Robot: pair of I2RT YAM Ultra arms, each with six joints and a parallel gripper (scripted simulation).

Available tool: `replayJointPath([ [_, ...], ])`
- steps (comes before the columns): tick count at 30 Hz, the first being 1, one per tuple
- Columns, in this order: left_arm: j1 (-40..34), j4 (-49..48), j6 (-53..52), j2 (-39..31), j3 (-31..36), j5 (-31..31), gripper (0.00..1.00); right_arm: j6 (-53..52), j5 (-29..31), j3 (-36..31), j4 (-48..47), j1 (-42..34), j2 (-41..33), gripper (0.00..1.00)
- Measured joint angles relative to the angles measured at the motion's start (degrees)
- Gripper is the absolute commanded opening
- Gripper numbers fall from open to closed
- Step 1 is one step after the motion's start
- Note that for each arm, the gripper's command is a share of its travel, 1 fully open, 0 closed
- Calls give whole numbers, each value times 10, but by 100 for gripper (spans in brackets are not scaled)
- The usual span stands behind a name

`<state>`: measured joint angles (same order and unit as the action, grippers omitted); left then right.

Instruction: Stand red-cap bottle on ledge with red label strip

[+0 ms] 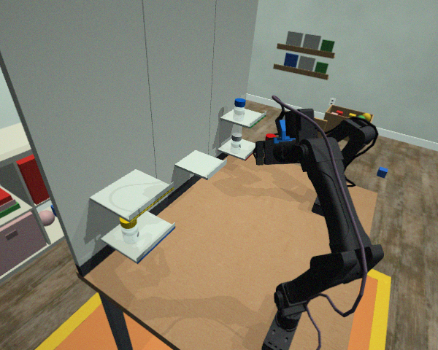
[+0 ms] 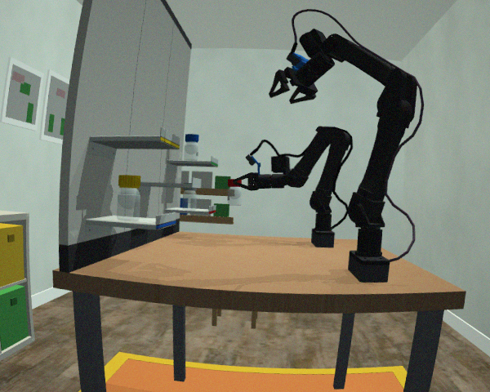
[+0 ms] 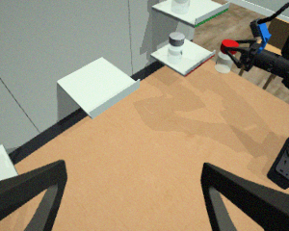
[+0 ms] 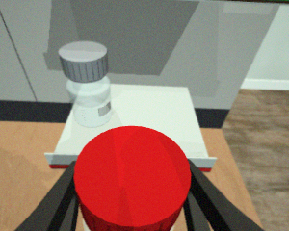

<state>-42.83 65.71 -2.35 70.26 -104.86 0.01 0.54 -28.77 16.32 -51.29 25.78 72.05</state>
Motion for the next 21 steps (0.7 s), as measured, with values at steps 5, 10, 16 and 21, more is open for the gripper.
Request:
replayJointPath([
  [5,0,0,0,0,0,0,89,-3,117,-18,22,-80,-43,49],
  [10,0,0,0,0,0,0,89,-3,196,-18,27,-129,-55,49],
  [16,0,0,0,0,0,0,89,-3,228,-18,31,-141,-55,49],
  [21,0,0,0,0,0,0,89,-3,231,-18,29,-139,-52,49],
])
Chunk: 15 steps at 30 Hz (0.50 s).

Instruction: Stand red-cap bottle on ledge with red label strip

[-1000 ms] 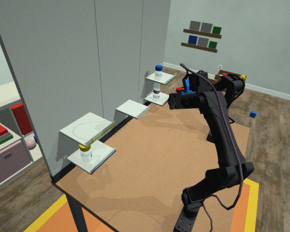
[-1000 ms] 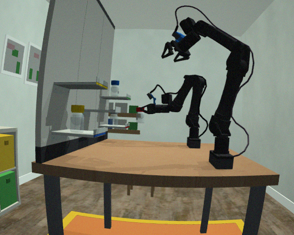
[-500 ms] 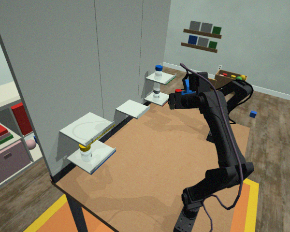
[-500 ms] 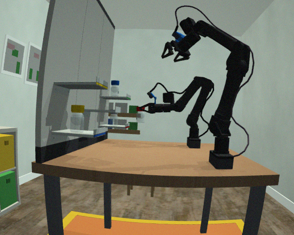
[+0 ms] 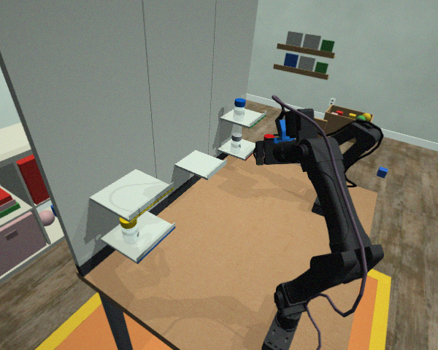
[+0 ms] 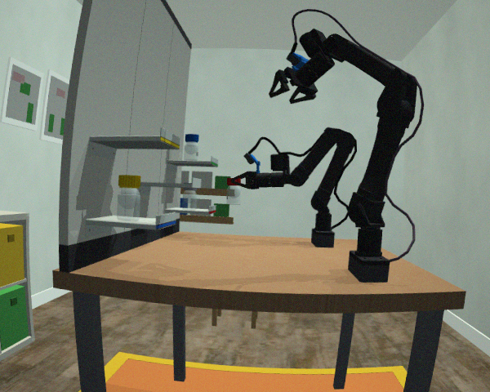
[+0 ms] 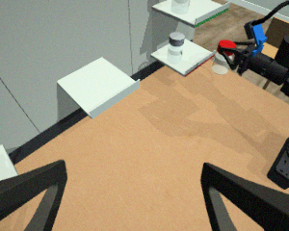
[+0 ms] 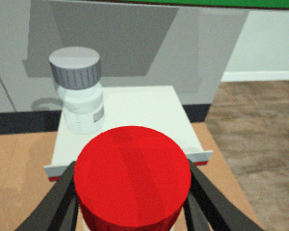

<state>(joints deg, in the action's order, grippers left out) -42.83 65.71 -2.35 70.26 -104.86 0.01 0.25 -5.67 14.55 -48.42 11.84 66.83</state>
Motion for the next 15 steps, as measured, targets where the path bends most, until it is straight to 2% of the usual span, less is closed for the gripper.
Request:
replayJointPath([
  [9,0,0,0,0,0,0,89,1,-15,1,-8,19,31,49],
  [15,0,0,0,0,0,0,89,1,-33,26,-21,40,64,49],
])
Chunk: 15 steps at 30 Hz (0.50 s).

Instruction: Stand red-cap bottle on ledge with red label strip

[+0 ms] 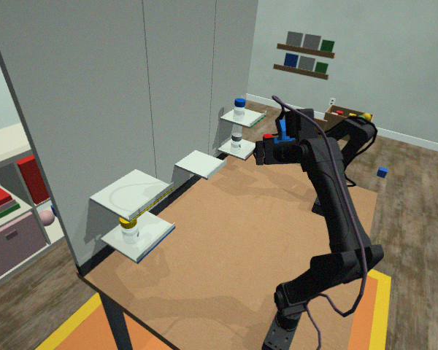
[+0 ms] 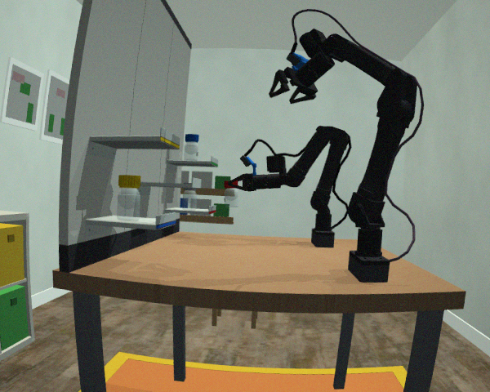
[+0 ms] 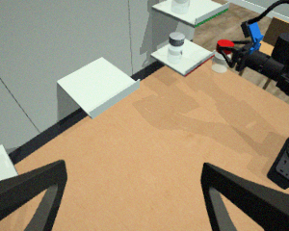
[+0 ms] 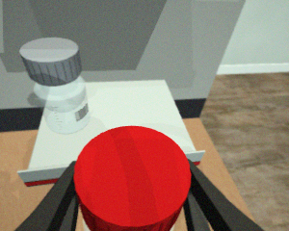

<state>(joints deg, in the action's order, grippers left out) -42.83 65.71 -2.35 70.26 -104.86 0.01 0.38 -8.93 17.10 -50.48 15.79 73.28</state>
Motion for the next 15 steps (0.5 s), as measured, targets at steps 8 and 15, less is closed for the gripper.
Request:
replayJointPath([
  [8,0,0,0,0,0,0,89,1,-22,35,-17,25,54,49],
  [15,0,0,0,0,0,0,89,1,-36,54,-25,37,81,49],
])
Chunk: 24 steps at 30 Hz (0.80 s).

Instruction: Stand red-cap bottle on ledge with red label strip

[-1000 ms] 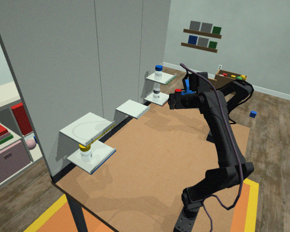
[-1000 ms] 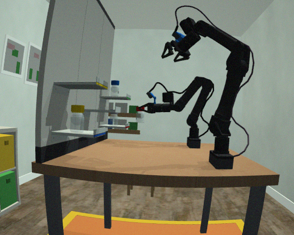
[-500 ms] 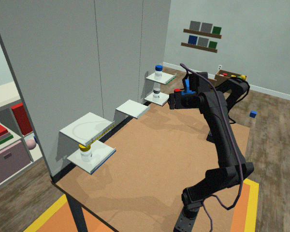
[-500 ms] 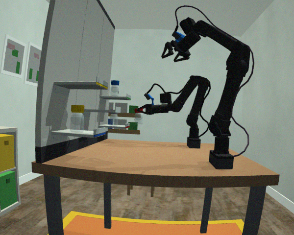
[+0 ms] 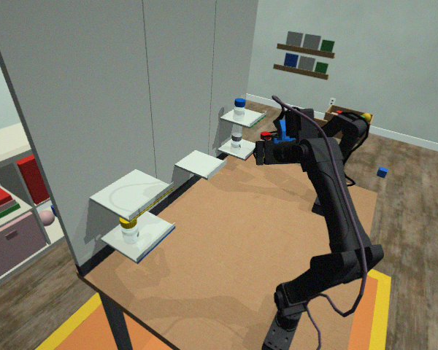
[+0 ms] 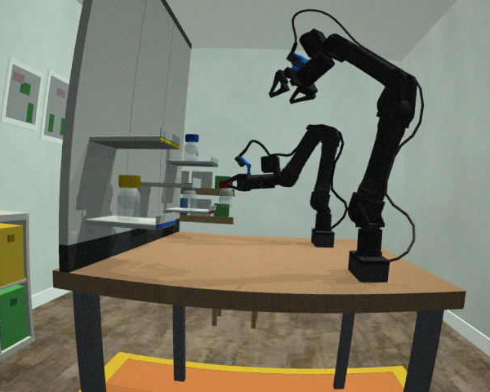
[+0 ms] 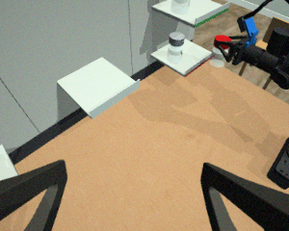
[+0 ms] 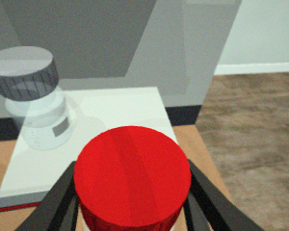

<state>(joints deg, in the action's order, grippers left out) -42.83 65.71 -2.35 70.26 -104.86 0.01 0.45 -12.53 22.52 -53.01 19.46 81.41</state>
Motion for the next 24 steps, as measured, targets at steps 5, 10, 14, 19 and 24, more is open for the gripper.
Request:
replayJointPath([
  [5,0,0,0,0,0,0,89,0,-6,15,-4,8,19,49],
  [10,0,0,0,0,0,0,89,0,-7,19,-6,10,24,49],
  [14,0,0,0,0,0,0,89,0,-7,19,-7,10,24,49],
  [19,0,0,0,0,0,0,89,0,-7,39,33,10,11,49],
  [24,0,0,0,0,0,0,89,0,-7,66,45,10,-5,49],
])
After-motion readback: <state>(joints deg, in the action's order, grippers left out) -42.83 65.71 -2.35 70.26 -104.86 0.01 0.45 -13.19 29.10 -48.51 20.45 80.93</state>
